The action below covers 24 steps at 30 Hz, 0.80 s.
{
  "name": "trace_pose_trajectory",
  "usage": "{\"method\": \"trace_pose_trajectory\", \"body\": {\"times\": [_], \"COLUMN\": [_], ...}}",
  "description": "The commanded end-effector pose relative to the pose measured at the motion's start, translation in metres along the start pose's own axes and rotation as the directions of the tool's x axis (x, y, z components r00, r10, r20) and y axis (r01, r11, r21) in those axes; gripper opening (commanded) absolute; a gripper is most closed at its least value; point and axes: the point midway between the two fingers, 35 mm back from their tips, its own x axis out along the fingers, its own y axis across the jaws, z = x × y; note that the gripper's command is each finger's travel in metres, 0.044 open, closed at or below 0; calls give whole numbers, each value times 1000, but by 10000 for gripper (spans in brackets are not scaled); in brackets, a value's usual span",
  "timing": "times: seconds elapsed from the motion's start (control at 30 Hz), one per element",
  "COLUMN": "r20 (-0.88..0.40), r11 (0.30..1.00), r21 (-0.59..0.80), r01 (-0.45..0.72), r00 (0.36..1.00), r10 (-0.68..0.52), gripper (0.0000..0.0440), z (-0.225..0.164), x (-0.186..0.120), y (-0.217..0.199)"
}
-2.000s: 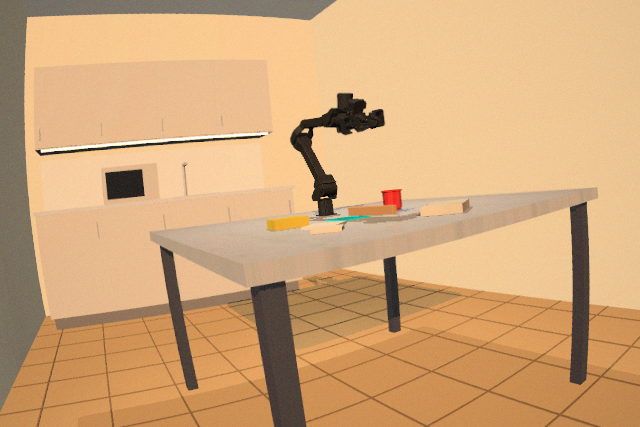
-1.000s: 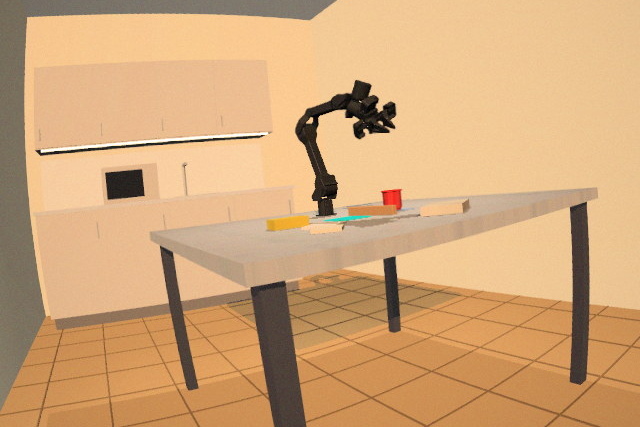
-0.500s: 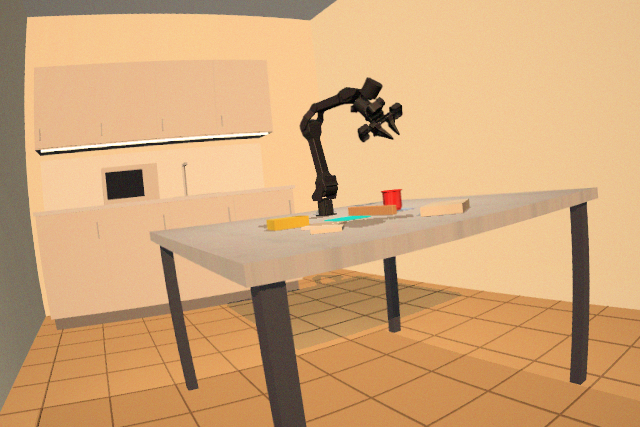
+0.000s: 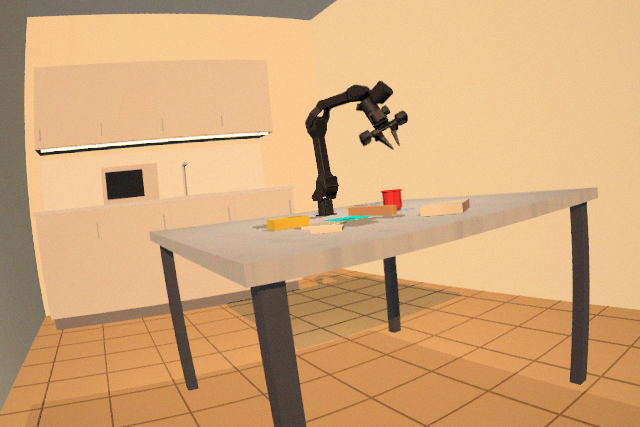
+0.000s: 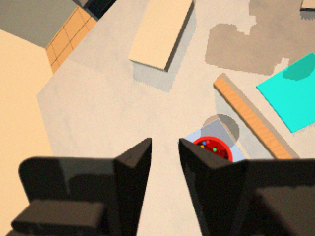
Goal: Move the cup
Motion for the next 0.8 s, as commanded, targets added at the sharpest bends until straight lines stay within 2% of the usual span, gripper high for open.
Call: {"method": "trace_pose_trajectory", "body": {"times": [0.0, 0.37, 0.77], "r20": [-27, -135, -236], "r11": [999, 978, 928], "r21": [17, 37, 29], "r01": [43, 204, 371], "r00": [999, 971, 905], "r10": [-42, -198, -355], "gripper": [113, 134, 149], "z": [-4, -19, -36], "x": [6, 25, 44], "y": [-4, -26, -50]}}
